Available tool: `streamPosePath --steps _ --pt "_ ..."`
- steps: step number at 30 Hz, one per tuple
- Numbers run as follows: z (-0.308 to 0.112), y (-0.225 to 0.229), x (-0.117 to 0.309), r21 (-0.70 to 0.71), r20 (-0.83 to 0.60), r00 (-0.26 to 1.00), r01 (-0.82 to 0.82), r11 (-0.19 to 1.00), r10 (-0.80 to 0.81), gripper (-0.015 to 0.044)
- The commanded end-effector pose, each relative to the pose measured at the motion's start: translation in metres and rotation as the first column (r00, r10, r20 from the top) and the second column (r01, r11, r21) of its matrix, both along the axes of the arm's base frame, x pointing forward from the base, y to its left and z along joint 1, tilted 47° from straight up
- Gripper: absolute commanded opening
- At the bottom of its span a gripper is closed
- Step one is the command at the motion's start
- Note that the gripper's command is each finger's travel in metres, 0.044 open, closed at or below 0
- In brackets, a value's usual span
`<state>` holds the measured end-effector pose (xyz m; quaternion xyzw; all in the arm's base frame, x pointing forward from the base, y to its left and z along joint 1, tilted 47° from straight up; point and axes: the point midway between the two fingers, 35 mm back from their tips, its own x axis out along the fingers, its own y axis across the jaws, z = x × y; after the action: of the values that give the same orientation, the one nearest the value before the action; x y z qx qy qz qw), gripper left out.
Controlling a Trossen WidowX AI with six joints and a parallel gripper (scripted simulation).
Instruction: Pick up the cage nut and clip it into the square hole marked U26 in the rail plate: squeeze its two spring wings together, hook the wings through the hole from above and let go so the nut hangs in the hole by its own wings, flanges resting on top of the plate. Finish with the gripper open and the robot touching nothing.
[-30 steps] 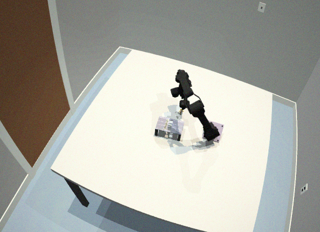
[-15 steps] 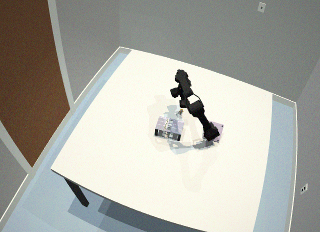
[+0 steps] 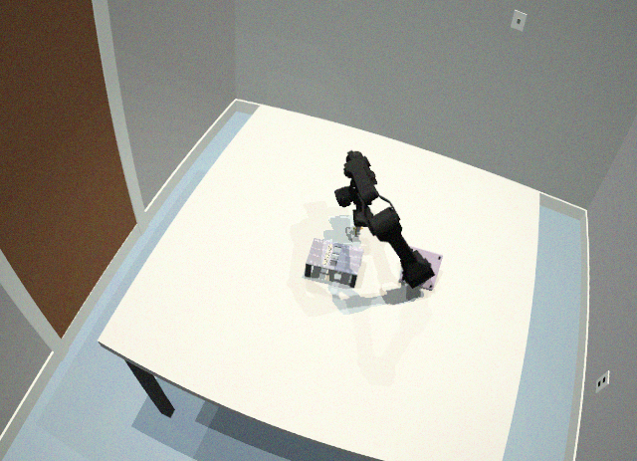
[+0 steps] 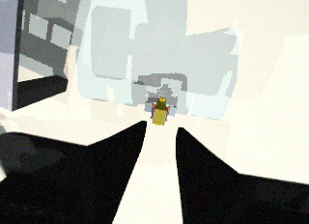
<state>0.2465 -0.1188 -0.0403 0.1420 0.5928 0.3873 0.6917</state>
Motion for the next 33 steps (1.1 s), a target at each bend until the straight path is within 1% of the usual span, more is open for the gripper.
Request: streamPosePath --steps 1,19,33 --pt "-0.008 0.010 -0.003 0.016 -0.012 1.000 0.003 1.000 -0.002 0.0120" --pt "-0.023 0.025 -0.003 0.017 -0.012 1.000 0.003 1.000 -0.002 0.0120" --pt "-0.023 0.026 -0.003 0.017 -0.012 1.000 0.002 1.000 -0.002 0.0120"
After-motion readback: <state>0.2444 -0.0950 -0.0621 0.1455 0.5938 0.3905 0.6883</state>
